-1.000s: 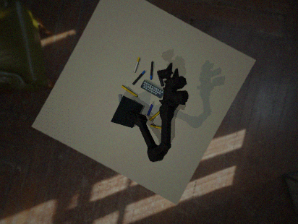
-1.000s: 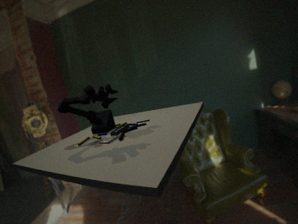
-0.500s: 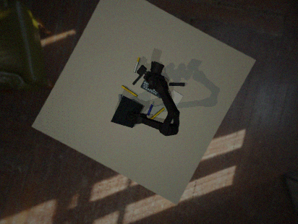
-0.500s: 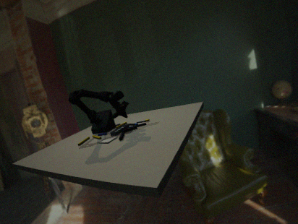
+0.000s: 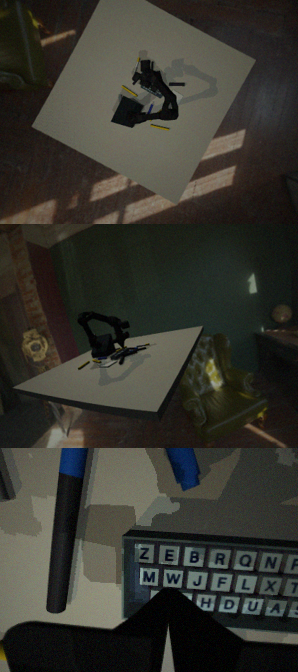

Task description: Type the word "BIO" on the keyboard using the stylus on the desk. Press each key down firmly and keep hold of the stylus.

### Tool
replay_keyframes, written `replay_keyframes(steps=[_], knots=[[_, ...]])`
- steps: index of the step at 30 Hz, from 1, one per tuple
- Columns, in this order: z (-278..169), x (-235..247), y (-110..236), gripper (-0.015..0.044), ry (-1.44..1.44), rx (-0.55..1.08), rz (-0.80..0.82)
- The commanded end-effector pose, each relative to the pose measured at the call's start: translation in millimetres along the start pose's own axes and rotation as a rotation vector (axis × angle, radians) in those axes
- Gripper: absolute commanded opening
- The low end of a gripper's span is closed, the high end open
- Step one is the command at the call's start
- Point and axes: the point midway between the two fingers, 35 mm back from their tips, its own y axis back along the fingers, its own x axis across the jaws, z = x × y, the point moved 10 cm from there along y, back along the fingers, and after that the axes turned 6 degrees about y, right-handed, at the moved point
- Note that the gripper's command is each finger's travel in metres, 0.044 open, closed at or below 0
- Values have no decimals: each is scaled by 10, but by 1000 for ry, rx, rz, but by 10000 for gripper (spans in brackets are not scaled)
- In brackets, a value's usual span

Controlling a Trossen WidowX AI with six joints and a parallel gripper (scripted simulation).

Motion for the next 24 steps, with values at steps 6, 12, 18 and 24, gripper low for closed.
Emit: replay_keyframes(steps=[6,12,18,24], knots=[[-38,-486,1,0,2,2,-9],[-58,-584,0,0,1,3,-13],[-58,-584,0,0,1,3,-13],[-99,-1078,7,0,1,3,-14]])
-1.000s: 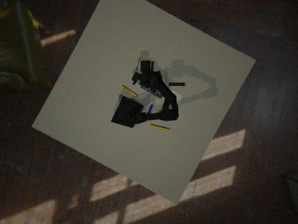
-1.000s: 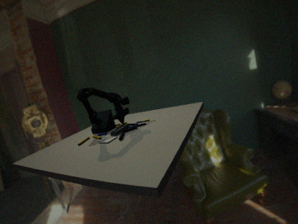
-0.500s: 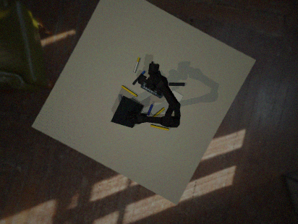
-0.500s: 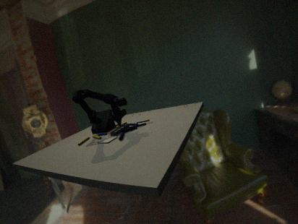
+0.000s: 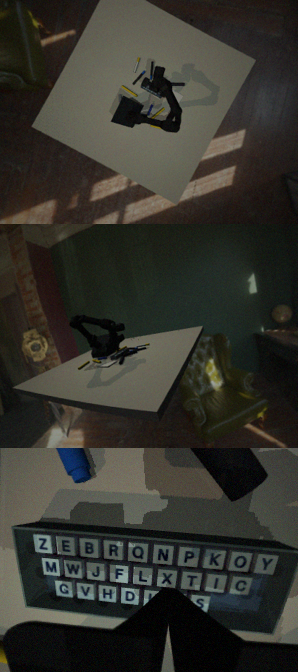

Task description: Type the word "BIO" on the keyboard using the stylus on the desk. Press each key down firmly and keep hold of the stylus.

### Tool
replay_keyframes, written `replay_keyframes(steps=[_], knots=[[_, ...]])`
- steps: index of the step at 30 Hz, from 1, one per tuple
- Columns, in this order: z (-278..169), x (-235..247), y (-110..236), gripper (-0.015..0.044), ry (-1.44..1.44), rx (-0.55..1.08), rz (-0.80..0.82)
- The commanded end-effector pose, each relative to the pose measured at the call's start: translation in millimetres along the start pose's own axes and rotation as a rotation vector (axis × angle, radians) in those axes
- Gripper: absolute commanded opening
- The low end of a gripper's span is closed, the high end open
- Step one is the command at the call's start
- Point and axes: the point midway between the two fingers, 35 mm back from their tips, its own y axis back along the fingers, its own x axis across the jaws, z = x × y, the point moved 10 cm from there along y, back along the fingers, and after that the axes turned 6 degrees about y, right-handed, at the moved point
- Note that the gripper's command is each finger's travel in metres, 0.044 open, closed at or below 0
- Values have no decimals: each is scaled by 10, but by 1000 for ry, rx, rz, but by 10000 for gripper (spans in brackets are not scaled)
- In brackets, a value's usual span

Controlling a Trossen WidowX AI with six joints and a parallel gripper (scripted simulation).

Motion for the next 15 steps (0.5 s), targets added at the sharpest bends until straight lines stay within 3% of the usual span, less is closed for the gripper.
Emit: replay_keyframes(steps=[1,15], knots=[[-57,-401,11,0,-16,-3,-13],[-181,-281,11,0,-15,-2,-12]])
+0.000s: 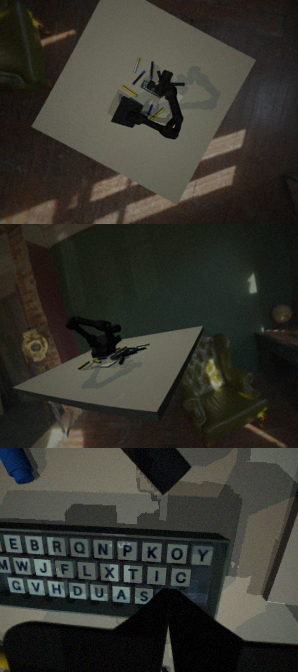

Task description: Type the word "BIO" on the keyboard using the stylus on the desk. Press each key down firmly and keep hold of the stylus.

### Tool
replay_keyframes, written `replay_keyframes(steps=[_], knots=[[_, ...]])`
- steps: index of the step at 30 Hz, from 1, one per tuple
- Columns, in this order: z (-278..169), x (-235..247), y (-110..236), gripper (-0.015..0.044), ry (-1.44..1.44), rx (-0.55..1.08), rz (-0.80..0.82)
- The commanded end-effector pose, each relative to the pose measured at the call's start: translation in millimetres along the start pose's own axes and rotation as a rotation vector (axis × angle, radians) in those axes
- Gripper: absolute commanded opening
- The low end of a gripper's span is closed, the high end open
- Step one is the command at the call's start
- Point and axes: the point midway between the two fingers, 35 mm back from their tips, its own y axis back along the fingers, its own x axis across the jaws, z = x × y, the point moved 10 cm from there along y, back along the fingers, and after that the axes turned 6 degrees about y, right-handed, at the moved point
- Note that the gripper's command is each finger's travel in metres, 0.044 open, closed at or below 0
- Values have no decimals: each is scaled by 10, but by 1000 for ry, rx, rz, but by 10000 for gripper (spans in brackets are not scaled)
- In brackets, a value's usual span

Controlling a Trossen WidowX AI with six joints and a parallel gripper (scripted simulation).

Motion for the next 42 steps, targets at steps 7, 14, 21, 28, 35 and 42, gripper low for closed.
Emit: replay_keyframes(steps=[7,14,21,28,35,42], knots=[[-234,242,-1,0,7,3,-1],[-214,331,0,0,7,2,1],[-167,937,0,0,6,2,3],[-167,937,0,0,6,2,3],[-148,944,376,0,7,2,7],[-161,940,587,0,8,0,5]])
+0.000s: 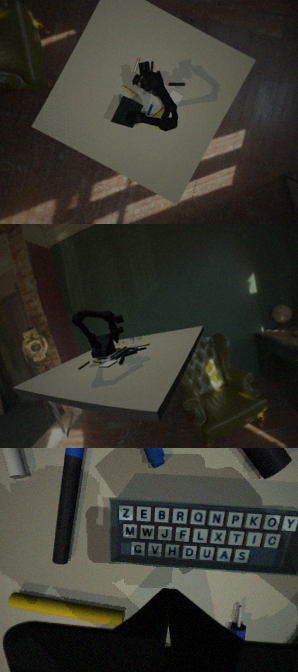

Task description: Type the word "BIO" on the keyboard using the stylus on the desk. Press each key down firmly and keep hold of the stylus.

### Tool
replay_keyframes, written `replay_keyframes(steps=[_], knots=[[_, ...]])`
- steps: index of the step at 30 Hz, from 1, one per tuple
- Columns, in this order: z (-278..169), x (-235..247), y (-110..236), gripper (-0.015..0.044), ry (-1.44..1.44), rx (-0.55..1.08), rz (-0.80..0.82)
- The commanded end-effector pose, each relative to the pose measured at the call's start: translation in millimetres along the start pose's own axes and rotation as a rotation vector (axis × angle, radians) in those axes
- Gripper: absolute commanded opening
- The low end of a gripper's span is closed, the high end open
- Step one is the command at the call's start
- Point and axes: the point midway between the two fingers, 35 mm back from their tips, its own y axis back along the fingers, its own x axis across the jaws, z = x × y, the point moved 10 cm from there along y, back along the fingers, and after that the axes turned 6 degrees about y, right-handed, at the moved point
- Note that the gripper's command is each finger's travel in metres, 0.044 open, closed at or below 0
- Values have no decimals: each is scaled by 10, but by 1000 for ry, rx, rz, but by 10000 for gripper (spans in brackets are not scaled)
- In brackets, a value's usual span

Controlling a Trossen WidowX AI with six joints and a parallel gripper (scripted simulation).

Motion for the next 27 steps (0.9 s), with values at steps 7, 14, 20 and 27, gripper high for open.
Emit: replay_keyframes(steps=[7,14,20,27], knots=[[-1,-1,-11,52,-5,3,0],[-234,-605,-371,150,80,370,-11],[-388,-849,-483,150,118,536,18],[-388,-847,-497,150,118,536,18]])
